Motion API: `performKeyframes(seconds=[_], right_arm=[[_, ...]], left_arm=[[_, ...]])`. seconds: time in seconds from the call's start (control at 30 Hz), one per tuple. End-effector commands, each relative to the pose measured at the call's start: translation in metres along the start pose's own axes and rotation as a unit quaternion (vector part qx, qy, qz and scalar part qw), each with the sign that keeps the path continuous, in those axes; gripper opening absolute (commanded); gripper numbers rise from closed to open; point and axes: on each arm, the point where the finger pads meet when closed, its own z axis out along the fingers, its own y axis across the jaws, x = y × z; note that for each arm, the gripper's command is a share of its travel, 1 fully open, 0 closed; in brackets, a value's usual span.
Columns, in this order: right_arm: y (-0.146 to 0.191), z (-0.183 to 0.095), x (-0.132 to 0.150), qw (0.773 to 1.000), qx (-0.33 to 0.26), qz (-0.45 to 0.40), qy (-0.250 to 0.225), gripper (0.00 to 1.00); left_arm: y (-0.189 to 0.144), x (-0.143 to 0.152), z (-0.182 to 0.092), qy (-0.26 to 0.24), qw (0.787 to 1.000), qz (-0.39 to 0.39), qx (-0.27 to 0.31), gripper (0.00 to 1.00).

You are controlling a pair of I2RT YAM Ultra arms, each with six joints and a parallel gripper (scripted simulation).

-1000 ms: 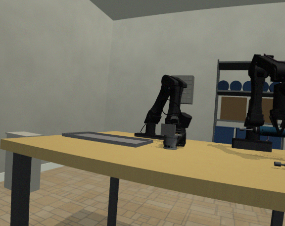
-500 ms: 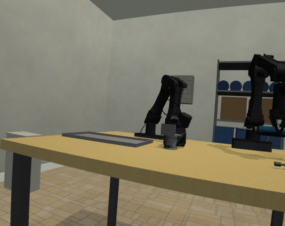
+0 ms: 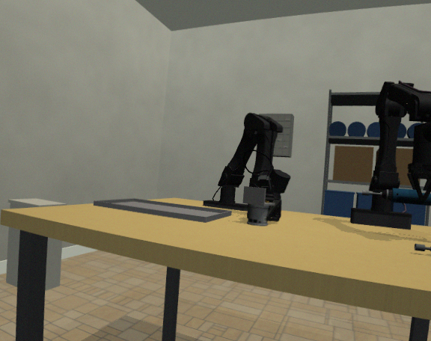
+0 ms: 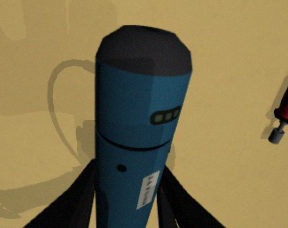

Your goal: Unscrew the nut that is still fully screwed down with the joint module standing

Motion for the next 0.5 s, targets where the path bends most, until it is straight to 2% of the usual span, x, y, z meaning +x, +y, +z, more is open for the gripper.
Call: performKeyframes(seconds=[0.0, 0.47], right_arm=[[0.0023, 0.0030, 0.0022, 1.000, -0.001, -0.001, 0.005, 0.59], [0.0023, 0.0030, 0.0022, 1.000, -0.001, -0.001, 0.005, 0.59]], left_arm=[[-0.0106, -0.0016, -0.0212, -0.011, 0.999, 0.007, 0.029, 0.42], [-0.0117, -0.0009, -0.0218, -0.010, 0.999, 0.008, 0.032, 0.42]])
